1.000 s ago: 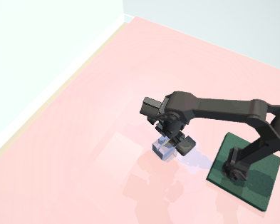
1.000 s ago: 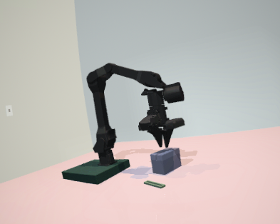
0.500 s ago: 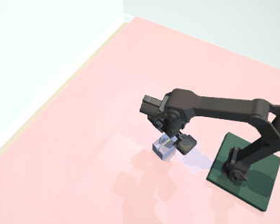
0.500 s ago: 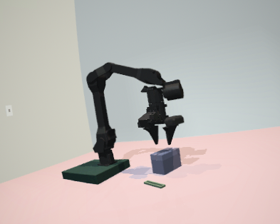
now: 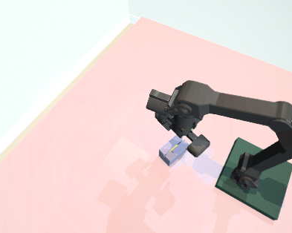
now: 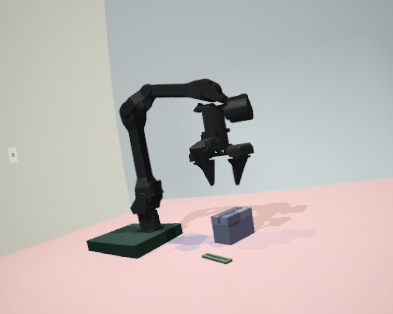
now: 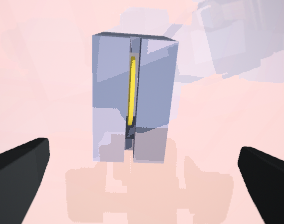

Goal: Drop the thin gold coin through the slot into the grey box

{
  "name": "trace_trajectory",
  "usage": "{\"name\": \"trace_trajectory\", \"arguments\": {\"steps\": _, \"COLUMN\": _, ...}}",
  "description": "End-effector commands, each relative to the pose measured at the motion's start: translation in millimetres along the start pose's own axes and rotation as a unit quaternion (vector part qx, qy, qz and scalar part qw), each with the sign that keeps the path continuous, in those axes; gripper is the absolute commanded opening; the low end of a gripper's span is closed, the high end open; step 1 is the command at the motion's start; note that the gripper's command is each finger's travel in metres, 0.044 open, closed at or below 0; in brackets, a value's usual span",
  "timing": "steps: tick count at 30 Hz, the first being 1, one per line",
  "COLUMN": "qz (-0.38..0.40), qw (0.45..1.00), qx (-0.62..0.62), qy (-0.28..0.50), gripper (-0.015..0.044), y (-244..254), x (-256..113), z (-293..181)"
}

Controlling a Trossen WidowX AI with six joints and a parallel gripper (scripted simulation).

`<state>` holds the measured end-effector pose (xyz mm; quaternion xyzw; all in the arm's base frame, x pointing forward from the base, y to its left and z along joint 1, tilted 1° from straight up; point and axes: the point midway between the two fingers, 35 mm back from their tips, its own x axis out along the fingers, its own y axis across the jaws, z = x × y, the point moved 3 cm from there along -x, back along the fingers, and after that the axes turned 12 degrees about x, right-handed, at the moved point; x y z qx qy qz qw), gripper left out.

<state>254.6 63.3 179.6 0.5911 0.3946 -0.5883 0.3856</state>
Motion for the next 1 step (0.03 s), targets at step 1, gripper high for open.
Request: {"name": "trace_trajectory", "arguments": {"steps": 1, "qz": 0.002, "qw": 1.000, "qx": -0.001, "qy": 0.001, "gripper": 0.0440, "y": 0.4, "x": -2.3, "z": -0.1}}
